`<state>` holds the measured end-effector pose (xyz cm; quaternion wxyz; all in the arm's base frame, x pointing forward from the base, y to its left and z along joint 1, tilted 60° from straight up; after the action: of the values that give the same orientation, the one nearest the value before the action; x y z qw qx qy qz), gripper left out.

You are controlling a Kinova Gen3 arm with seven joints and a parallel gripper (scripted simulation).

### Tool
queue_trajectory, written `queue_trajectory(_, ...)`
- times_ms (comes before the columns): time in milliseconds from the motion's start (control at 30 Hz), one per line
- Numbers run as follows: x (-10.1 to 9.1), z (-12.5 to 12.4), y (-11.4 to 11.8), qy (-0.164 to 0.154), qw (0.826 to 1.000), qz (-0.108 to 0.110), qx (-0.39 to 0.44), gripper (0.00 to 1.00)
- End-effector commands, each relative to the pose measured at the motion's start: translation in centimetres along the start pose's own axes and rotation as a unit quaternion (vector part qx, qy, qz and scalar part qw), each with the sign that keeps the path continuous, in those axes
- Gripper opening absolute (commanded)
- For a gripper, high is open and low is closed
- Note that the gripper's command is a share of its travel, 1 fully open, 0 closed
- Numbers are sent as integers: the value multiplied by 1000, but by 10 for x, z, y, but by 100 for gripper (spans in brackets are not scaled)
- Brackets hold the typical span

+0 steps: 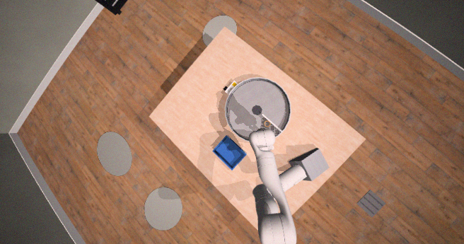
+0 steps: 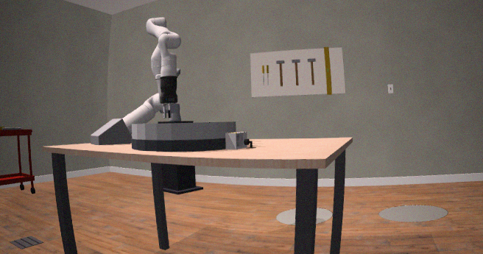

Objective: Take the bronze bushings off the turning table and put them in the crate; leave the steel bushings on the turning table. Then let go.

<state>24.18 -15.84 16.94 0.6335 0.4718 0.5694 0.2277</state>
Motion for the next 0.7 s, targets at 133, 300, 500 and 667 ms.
queue_trajectory(133,15,-1,0,2,1000,0,0,45)
queue_trajectory(300,15,-1,0,2,1000,0,0,45)
queue_trajectory(500,16,-1,0,2,1000,0,0,45)
queue_trajectory(667,19,-1,0,2,1000,0,0,45)
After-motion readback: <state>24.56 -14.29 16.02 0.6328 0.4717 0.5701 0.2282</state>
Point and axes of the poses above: the point where the finger pads meet when closed, its own x axis out along the fingers, its own y axis across the jaws, z = x × y, the point moved 9 cm from there along -x, back along the fingers, and after that the axes turned 10 degrees about -x, right-handed, at the moved point
